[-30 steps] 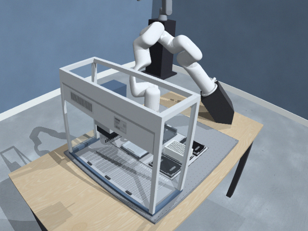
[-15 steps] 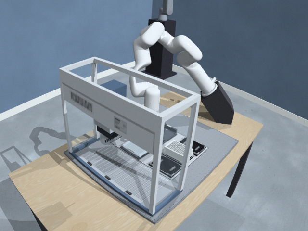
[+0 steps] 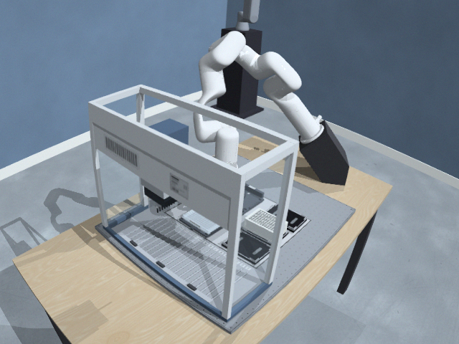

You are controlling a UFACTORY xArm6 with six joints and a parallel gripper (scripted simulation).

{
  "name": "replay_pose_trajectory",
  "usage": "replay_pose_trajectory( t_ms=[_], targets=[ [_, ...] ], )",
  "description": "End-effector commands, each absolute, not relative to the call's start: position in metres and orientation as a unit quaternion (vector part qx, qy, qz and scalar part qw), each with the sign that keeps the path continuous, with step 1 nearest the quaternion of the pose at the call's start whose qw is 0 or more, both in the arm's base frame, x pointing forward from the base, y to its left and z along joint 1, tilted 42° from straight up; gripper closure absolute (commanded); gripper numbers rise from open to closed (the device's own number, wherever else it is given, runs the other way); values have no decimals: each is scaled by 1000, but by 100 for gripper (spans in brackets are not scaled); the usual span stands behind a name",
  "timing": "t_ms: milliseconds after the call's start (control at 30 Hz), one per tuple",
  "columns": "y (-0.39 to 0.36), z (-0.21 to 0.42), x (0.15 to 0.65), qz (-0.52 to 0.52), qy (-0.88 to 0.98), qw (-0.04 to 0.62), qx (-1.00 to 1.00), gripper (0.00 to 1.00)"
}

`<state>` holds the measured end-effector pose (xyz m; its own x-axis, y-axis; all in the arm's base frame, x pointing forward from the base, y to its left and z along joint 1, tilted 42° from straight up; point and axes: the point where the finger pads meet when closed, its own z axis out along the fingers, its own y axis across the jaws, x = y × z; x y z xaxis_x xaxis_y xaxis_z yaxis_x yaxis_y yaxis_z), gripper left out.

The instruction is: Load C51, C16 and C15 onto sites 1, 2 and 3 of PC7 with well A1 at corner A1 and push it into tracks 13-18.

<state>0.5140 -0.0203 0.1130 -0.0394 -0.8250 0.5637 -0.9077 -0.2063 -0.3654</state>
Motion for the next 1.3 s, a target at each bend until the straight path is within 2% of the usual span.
replay_pose_trajectory(
  t_ms=[0,1267],
  targets=[
    [-17,118,512,356,-627,57,691,0],
    [13,160,489,356,-627,57,691,0]
  ],
)
